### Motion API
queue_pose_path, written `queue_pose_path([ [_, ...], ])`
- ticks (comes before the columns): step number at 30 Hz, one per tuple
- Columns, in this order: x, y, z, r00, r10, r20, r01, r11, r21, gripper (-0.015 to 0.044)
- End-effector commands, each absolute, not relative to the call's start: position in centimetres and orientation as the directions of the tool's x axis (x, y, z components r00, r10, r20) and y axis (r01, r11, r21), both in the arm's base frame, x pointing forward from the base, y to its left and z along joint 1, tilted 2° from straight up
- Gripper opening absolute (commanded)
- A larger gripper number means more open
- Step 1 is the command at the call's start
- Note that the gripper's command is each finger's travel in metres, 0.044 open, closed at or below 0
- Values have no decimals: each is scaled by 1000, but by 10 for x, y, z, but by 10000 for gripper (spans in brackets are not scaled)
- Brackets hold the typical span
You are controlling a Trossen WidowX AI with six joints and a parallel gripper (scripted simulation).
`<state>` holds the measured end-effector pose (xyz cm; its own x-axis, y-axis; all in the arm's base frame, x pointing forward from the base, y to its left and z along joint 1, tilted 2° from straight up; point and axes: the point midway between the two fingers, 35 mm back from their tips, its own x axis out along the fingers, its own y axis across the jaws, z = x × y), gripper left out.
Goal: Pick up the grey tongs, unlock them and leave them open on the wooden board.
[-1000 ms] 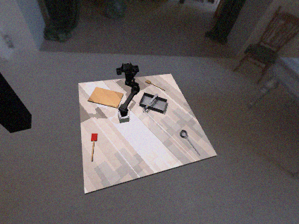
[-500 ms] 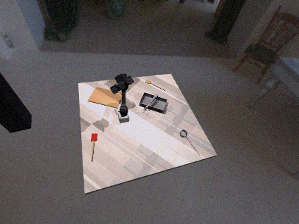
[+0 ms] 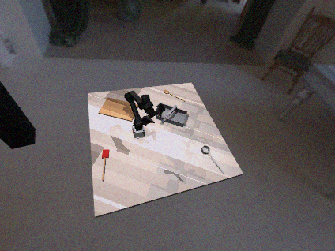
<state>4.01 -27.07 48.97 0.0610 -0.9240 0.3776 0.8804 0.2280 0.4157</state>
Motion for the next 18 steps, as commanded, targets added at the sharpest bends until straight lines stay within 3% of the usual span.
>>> queue_pose_path([
  [1,79,-287,467,169,-944,283,885,271,378,260],
  [9,168,-293,412,388,-919,74,846,387,367,260],
  [18,281,-255,324,594,-768,-238,804,560,198,260],
])
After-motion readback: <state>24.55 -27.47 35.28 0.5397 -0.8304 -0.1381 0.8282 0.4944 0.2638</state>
